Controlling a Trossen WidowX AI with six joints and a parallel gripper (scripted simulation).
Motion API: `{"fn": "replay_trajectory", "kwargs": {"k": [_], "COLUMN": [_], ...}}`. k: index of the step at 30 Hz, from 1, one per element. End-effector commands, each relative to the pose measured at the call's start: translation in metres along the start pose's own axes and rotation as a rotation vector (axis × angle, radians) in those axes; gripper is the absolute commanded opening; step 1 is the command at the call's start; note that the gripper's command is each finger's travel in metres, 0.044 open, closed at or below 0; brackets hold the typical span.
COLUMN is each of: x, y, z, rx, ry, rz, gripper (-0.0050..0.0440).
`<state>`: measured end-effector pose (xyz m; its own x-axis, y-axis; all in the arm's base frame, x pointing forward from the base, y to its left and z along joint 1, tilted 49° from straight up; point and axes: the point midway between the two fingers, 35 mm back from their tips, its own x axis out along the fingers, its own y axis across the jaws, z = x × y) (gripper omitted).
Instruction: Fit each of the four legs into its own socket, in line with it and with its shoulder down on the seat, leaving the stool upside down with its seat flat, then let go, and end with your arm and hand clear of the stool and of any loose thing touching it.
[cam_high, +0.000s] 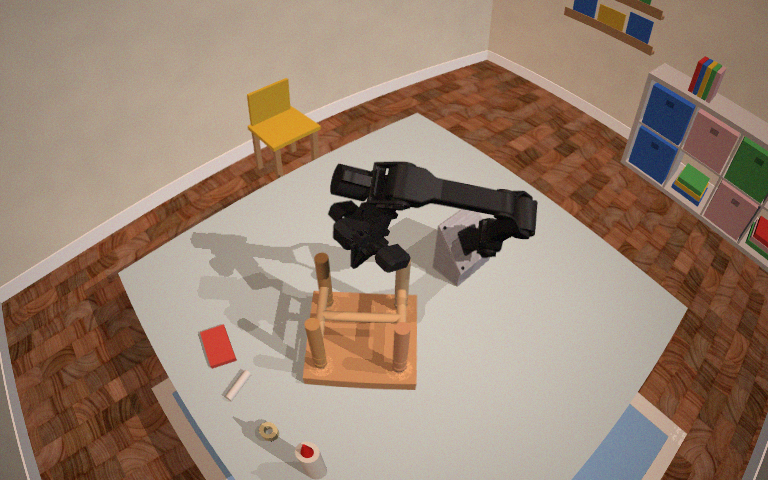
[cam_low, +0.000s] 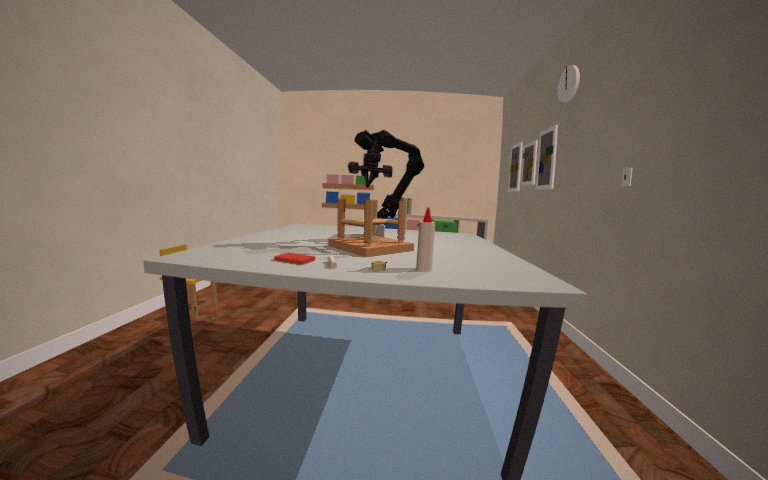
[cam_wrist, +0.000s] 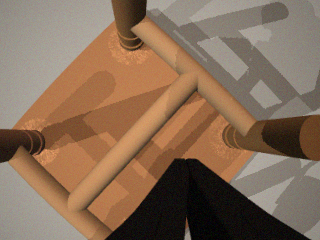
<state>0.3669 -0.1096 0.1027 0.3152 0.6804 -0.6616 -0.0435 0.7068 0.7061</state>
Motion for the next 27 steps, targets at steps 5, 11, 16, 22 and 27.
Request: {"fn": "replay_trajectory", "kwargs": {"k": [5, 11, 16, 22, 27], "x": [0.033, 0.061, 0.062, 0.064, 0.079], "y": [0.011, 0.028, 0.028, 0.029, 0.03], "z": [0.068, 0.112, 0.113, 0.112, 0.104], "rx": [-0.001, -0.005, -0.005, -0.005, -0.005], "ry": [-0.065, -0.107, -0.108, -0.108, -0.108], "rz": [0.033, 0.081, 0.082, 0.082, 0.083], "gripper": [0.0, 0.0, 0.0, 0.0, 0.0]}}
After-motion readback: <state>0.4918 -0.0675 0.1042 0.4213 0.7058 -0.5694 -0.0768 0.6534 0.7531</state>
